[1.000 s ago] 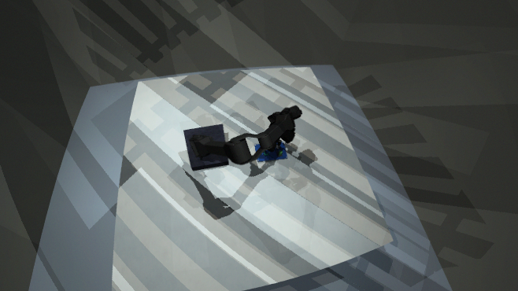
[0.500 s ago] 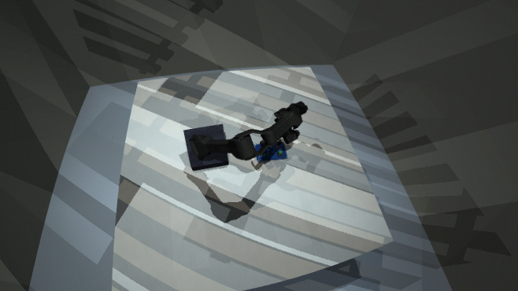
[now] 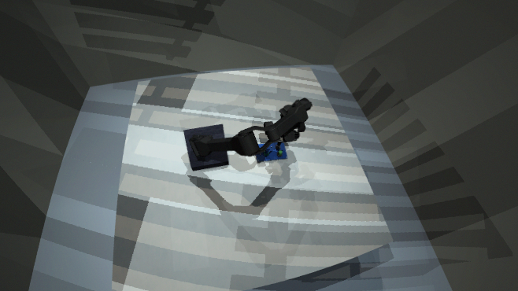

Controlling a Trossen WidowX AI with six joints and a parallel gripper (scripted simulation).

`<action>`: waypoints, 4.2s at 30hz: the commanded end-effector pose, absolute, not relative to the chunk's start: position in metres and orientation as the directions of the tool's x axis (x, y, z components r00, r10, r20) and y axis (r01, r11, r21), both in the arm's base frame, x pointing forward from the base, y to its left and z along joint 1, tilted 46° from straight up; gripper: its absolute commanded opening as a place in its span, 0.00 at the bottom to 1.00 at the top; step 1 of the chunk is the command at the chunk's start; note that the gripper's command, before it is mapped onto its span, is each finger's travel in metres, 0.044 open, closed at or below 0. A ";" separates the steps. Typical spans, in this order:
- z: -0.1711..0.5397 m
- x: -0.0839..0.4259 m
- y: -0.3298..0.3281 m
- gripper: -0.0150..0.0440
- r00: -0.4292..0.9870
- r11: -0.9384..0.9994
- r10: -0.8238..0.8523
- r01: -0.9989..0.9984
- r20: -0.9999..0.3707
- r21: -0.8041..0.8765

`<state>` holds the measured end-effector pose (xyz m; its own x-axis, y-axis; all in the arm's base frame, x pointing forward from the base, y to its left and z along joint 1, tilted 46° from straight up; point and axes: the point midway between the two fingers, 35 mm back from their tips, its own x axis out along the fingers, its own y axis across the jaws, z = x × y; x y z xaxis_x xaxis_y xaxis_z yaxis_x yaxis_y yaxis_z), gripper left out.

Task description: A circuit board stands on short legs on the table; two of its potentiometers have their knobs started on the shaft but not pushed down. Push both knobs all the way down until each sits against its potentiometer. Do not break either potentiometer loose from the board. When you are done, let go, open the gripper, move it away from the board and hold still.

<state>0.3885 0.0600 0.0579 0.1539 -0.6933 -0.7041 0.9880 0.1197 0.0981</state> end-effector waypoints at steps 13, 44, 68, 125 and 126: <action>0.042 0.393 0.047 0.25 0.147 0.090 -0.694 0.989 -0.705 0.118; 0.028 0.396 0.033 0.25 0.148 0.090 -0.695 0.989 -0.704 0.119; 0.023 0.397 0.029 0.25 0.148 0.090 -0.695 0.989 -0.704 0.119; 0.015 0.398 0.020 0.25 0.148 0.090 -0.696 0.989 -0.703 0.119; 0.015 0.398 0.020 0.25 0.148 0.090 -0.696 0.989 -0.703 0.119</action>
